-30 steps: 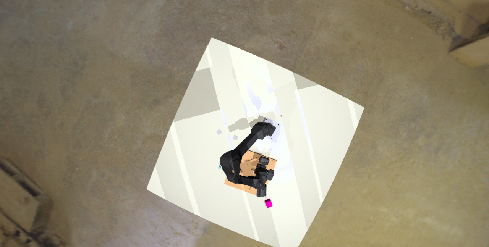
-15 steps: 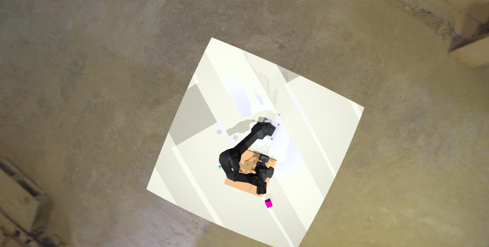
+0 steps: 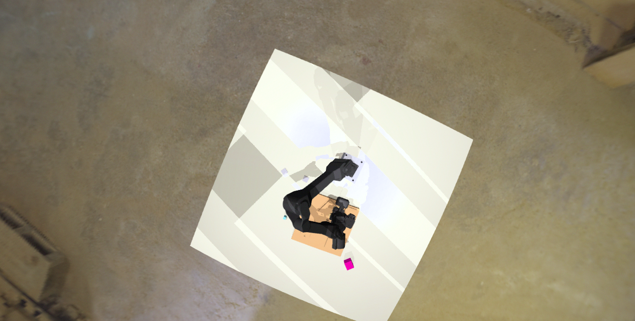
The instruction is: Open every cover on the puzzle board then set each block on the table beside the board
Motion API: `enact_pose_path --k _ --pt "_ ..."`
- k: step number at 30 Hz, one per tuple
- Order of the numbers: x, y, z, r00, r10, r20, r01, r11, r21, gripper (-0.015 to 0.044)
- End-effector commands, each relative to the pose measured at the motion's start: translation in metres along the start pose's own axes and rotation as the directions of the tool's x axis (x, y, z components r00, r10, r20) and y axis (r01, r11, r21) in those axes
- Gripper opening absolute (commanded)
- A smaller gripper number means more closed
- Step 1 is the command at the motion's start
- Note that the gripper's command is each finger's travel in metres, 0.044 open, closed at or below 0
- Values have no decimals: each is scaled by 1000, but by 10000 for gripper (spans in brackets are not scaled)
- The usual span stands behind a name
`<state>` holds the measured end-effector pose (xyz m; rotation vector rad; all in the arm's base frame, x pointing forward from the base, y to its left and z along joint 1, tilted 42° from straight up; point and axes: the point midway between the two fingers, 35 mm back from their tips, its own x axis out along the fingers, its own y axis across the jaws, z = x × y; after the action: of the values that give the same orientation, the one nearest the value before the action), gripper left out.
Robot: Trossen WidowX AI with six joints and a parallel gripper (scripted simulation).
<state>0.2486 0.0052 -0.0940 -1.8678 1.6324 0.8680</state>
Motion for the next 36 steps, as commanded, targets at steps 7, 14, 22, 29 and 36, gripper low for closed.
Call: enact_pose_path --k 7,14,22,29,36 --pt "1 11 -9 1000 2 -2 -2 1000 -5 0" --pt "1 15 -14 1000 3 -2 -3 1000 -5 0" --pt "1 20 -23 1000 3 -2 -3 1000 -5 0" --pt "0 25 -29 1000 3 -3 -3 1000 -6 0" --pt "-7 24 -29 1000 3 -1 -3 1000 -6 0"
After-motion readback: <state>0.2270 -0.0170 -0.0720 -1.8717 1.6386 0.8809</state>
